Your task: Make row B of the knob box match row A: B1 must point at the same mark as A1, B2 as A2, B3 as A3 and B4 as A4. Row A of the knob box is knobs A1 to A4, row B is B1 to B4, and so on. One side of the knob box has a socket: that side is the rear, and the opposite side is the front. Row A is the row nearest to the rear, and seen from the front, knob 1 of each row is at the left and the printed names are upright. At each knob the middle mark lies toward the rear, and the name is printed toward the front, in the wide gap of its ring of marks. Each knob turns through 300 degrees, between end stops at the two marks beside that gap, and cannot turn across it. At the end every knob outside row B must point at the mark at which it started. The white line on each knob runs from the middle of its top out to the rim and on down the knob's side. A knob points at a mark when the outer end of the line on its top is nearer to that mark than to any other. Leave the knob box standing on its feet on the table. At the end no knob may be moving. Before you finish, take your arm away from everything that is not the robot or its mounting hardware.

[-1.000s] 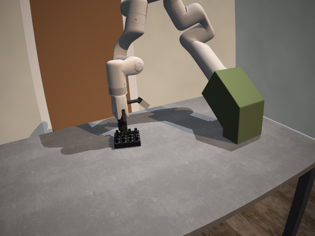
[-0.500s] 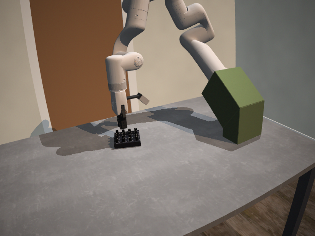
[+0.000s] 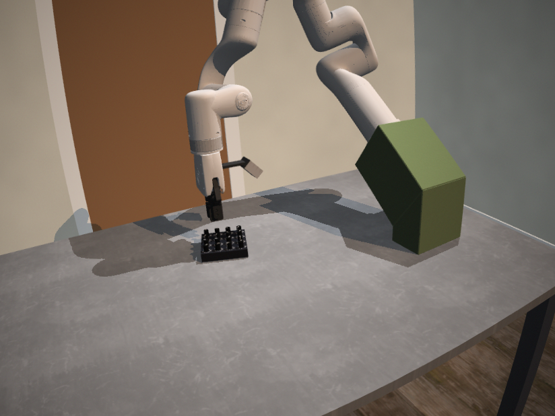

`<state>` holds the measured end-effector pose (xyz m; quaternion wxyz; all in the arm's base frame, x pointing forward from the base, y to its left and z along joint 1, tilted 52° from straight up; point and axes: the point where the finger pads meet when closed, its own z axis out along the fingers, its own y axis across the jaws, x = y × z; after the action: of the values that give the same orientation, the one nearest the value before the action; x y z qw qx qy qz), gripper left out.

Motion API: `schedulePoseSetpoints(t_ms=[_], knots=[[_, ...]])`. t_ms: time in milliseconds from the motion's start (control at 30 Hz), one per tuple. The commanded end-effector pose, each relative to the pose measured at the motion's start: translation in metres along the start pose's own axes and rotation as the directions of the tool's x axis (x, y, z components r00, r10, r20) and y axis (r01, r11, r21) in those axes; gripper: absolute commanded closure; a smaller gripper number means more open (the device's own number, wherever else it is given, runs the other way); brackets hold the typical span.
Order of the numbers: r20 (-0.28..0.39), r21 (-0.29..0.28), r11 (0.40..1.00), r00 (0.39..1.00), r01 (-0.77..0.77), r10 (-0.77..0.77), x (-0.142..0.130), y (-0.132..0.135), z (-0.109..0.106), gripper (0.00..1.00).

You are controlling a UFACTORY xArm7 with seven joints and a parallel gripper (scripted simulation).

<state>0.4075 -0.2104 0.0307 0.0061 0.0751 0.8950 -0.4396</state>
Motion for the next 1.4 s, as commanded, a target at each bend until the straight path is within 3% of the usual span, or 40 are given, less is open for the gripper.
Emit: schedulePoseSetpoints(t_ms=[0, 133, 167, 500, 833, 1000, 1367], knots=[[0.004, -0.002, 1.000, 1.000, 0.001, -0.001, -0.001, 0.001, -0.001, 0.81], [0.004, -0.002, 1.000, 1.000, 0.001, -0.001, -0.001, 0.001, -0.001, 0.81], [0.004, -0.002, 1.000, 1.000, 0.001, -0.001, -0.001, 0.001, -0.001, 0.00], [0.004, -0.001, 1.000, 1.000, 0.001, -0.001, -0.001, 0.001, -0.020, 0.00], [0.004, -0.001, 1.000, 1.000, 0.001, -0.001, -0.001, 0.001, -0.086, 0.00], [0.004, -0.001, 1.000, 1.000, 0.001, -0.001, -0.001, 0.001, -0.109, 0.00], [0.004, -0.002, 1.000, 1.000, 0.001, -0.001, -0.001, 0.001, -0.115, 0.00]])
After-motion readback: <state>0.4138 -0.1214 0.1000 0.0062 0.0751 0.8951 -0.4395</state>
